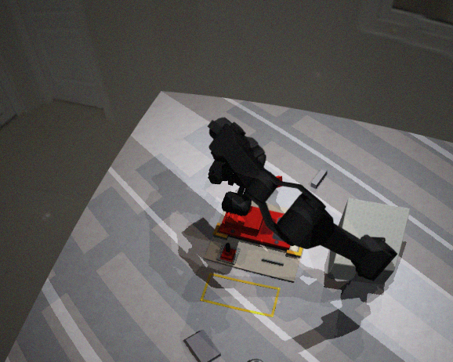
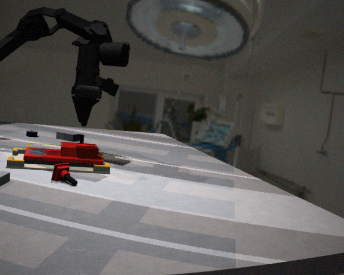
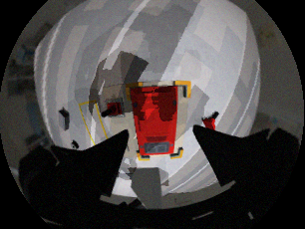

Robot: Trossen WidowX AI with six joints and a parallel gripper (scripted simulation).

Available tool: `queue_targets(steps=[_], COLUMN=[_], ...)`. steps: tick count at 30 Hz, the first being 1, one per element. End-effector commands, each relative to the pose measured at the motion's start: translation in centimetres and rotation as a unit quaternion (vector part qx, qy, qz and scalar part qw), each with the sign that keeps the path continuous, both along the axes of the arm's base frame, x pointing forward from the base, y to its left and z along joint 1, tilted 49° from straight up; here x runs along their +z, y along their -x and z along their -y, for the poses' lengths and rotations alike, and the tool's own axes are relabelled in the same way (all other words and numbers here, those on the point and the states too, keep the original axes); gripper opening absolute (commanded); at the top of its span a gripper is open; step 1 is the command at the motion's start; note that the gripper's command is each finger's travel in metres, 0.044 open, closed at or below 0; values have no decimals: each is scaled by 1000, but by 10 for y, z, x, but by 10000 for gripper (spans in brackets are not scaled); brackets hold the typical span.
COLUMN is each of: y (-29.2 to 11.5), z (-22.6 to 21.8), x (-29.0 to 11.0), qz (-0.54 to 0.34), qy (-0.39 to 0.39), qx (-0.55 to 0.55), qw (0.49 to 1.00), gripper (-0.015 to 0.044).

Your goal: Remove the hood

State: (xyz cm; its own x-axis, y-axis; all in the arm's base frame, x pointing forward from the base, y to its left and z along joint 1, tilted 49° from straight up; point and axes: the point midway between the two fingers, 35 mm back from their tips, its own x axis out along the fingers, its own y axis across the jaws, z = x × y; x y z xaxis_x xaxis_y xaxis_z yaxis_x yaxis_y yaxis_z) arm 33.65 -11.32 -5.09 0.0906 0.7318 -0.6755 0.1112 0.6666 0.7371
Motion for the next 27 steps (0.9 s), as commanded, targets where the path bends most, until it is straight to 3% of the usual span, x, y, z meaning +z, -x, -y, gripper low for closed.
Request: queue_targets(steps=[1, 27], y=[0, -2], z=[-3, -17], x=[0, -12], qz=[-5, -4], qy=[-7, -7], qx=[-4, -4], qw=[1000, 1000], gripper=[440, 440])
